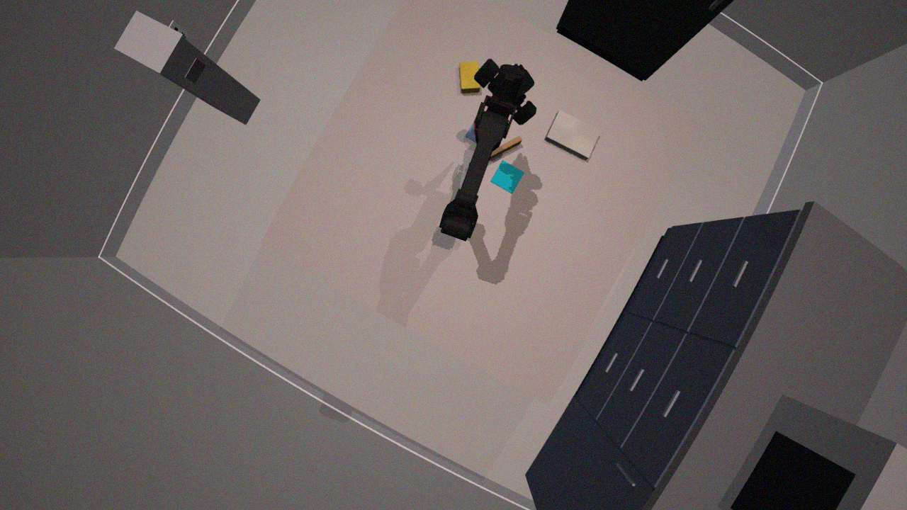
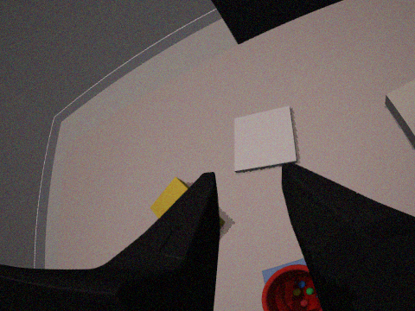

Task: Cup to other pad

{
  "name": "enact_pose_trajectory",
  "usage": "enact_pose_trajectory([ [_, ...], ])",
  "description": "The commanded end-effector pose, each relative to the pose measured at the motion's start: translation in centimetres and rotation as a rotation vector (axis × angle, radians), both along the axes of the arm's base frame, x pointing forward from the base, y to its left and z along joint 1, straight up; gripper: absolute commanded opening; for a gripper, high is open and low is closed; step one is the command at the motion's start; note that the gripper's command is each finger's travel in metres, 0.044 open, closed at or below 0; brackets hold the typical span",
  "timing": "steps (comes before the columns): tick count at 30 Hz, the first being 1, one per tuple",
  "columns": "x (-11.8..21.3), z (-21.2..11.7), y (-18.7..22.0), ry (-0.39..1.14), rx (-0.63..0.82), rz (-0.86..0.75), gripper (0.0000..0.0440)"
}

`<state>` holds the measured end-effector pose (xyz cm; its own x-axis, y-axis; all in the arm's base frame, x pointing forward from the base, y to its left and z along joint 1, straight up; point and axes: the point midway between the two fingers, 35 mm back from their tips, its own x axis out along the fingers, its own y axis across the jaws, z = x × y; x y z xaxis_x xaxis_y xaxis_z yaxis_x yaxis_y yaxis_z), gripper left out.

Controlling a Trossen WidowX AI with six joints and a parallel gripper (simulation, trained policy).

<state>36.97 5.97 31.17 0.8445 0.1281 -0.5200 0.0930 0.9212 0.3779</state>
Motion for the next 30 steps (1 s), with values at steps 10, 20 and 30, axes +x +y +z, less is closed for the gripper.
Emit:
enact_pose_trajectory([
  [10, 0.5, -1.0, 1.6, 0.177, 0.109, -0.05, 0.0125],
  [20, 0.5, -2.2, 2.5, 0.328, 0.171, -0.116, 0.0126],
  [30, 0.3, -4.1, 2.9, 0.478, 0.194, -0.192, 0.0119],
])
